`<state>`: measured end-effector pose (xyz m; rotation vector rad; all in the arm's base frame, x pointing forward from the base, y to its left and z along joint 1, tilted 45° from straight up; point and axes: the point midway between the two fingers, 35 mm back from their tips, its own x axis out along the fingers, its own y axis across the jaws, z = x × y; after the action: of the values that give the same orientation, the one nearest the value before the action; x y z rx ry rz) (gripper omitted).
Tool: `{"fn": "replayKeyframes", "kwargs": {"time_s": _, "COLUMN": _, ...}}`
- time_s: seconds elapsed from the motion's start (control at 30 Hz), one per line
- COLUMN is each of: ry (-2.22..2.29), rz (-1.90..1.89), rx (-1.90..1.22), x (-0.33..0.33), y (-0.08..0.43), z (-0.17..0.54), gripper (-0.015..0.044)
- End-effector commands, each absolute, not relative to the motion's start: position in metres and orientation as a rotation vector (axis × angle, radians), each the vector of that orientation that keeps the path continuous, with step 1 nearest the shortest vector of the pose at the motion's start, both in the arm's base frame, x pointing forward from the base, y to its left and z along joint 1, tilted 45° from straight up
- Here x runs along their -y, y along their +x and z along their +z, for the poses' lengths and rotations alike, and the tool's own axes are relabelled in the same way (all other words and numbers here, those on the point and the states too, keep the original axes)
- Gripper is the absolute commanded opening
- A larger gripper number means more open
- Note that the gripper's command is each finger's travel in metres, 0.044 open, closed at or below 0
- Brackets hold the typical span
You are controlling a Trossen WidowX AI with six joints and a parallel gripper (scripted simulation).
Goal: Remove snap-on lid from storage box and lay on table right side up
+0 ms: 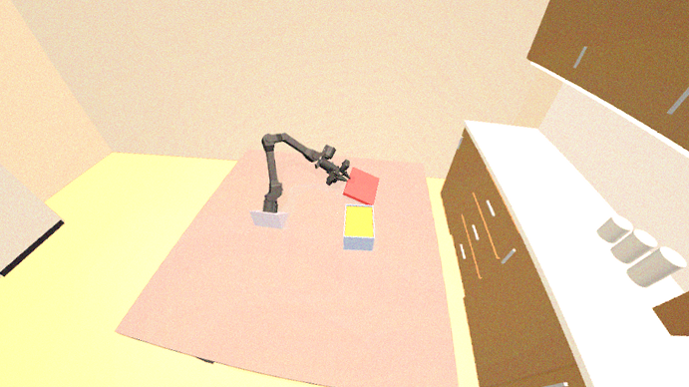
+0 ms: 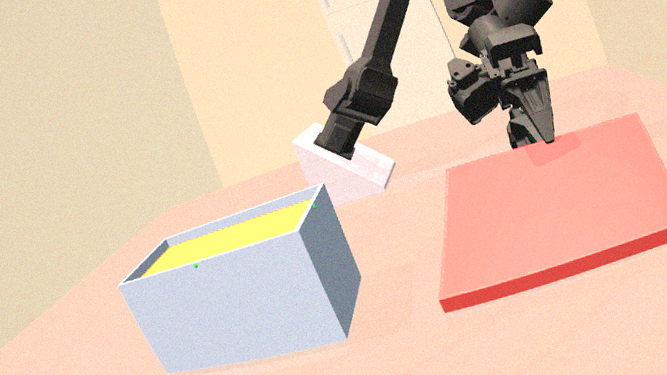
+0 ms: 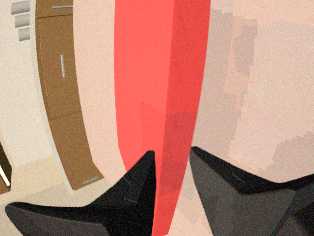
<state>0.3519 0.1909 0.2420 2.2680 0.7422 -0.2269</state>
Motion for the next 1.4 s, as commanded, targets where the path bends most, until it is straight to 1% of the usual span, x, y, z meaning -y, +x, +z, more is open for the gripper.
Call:
{"fn": "replayKeyframes", "kwargs": {"time_s": 0.0, "ry": 2.259, "rz": -0.245, "rx": -0.76, "x": -0.19, "y": 0.352, "z": 0.244, "gripper": 0.0105}}
{"fn": "replayKeyframes", "kwargs": {"time_s": 0.2, "ry": 2.259, "rz": -0.245, "rx": -0.76, "x": -0.19, "y": 0.352, "z": 0.244, "gripper": 0.0263}}
{"fn": "replayKeyframes", "kwargs": {"time_s": 0.23, "ry": 2.259, "rz": -0.245, "rx": -0.76, "x": -0.19, "y": 0.352, "z": 0.244, "gripper": 0.0275}}
{"fn": "replayKeyframes", "kwargs": {"time_s": 0.27, "ry": 2.259, "rz": -0.245, "rx": -0.76, "x": -0.19, "y": 0.352, "z": 0.244, "gripper": 0.0275}}
{"fn": "replayKeyframes", "kwargs": {"time_s": 0.47, "ry": 2.259, "rz": -0.246, "rx": -0.76, "x": -0.191, "y": 0.341, "z": 0.242, "gripper": 0.0433}}
{"fn": "replayKeyframes", "kwargs": {"time_s": 0.5, "ry": 2.259, "rz": -0.246, "rx": -0.76, "x": -0.191, "y": 0.339, "z": 0.242, "gripper": 0.044}}
{"fn": "replayKeyframes", "kwargs": {"time_s": 1.37, "ry": 2.261, "rz": -0.249, "rx": -0.762, "x": -0.191, "y": 0.287, "z": 0.238, "gripper": 0.044}}
